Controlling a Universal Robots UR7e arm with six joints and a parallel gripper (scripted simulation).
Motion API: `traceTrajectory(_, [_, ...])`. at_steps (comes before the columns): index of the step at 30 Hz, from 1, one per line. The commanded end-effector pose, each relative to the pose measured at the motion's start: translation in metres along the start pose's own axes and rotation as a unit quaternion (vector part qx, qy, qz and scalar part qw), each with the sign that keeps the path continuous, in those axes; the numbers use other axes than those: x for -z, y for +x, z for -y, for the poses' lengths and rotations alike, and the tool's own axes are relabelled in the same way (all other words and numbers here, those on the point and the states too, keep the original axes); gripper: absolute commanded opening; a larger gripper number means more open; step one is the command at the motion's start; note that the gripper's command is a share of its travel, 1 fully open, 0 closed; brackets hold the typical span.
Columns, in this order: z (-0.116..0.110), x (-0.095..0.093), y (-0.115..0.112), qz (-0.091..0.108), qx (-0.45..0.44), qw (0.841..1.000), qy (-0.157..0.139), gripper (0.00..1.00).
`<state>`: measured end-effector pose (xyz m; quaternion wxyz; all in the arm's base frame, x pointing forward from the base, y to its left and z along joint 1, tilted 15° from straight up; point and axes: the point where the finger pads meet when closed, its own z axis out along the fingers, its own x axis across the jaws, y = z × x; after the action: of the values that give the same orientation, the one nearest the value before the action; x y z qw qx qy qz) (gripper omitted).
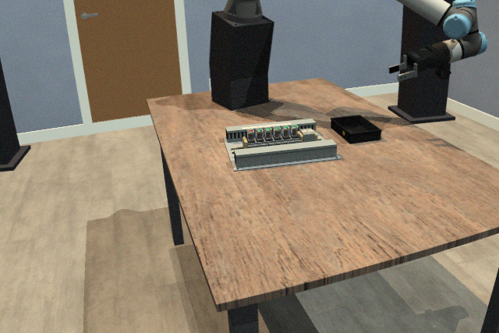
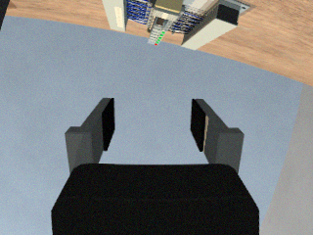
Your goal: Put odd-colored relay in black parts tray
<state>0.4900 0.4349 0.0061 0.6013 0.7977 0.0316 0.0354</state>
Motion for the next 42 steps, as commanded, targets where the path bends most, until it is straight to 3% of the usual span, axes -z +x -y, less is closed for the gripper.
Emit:
traceTrajectory(1, [-0.0010, 0.0006, 0.0002, 0.000, -0.001, 1.000, 0.001, 1.00])
traceTrajectory(42, [-0.0010, 0.0006, 0.0002, 0.000, -0.001, 1.000, 0.001, 0.98])
